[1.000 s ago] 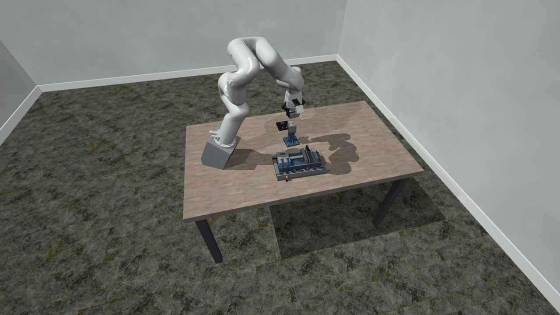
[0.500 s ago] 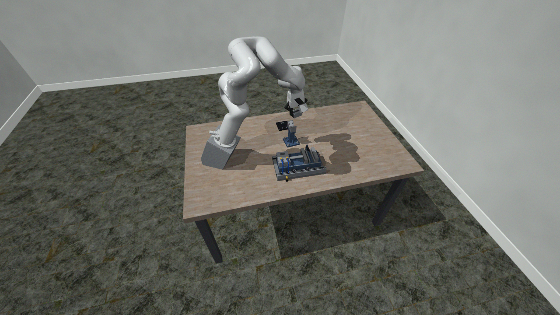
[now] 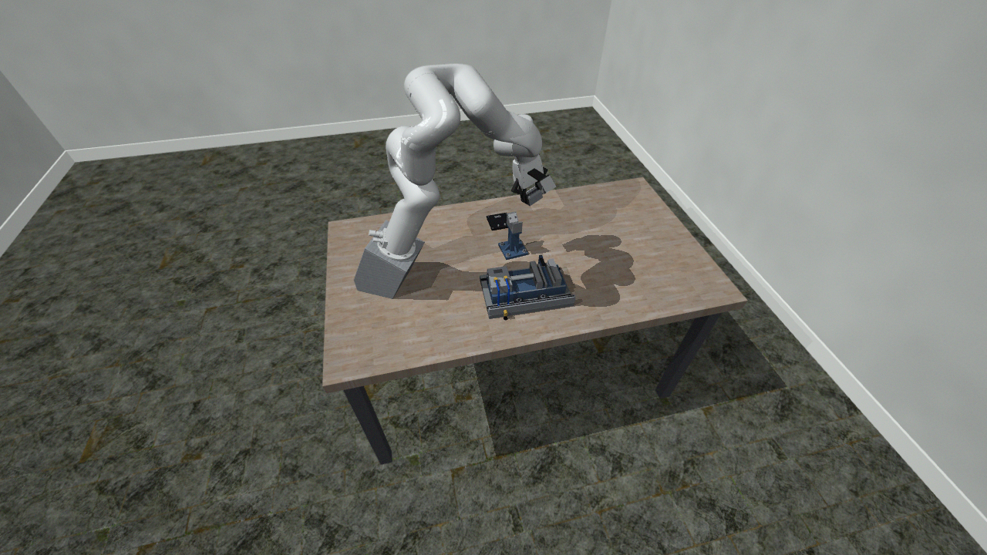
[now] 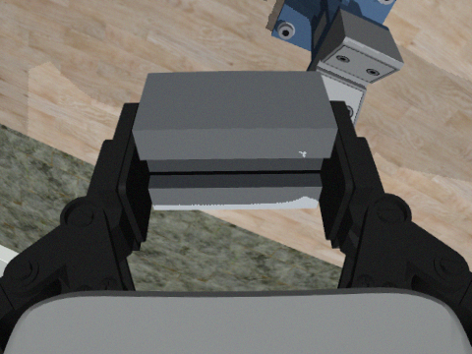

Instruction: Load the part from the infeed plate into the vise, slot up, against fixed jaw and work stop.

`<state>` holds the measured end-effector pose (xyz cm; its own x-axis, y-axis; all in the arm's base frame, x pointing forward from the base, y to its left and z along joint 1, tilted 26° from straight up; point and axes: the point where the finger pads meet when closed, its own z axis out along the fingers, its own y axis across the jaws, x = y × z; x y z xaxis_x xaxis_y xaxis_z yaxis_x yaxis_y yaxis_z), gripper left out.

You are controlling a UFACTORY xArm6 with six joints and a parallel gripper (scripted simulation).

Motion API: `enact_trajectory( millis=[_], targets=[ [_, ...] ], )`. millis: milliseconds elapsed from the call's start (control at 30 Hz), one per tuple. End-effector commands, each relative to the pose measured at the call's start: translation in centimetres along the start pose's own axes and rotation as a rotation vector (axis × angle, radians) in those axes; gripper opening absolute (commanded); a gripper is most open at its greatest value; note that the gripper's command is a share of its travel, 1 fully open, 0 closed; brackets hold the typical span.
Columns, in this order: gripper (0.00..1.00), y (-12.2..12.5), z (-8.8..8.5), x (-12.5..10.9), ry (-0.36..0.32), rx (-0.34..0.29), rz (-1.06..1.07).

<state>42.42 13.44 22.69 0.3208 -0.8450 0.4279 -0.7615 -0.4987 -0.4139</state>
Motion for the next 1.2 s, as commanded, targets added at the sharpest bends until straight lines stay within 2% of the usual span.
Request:
enact_trajectory(
  millis=[0,500,567,1067,1167],
  targets=[
    [0.00,-0.5,-0.1,0.2,0.004,0.016,-0.019],
    [0.00,-5.2,-1.0,2.0,0.082,0.171,-0.331],
    [0.00,-5.2,-1.0,2.0,0.082,0.171,-0.331],
    [0.00,-9.8,-2.5,3.2,0.203,0.327,-0.757],
    [0.00,-10.1,-2.6,3.3,0.213,0.336,-0.790]
  ],
)
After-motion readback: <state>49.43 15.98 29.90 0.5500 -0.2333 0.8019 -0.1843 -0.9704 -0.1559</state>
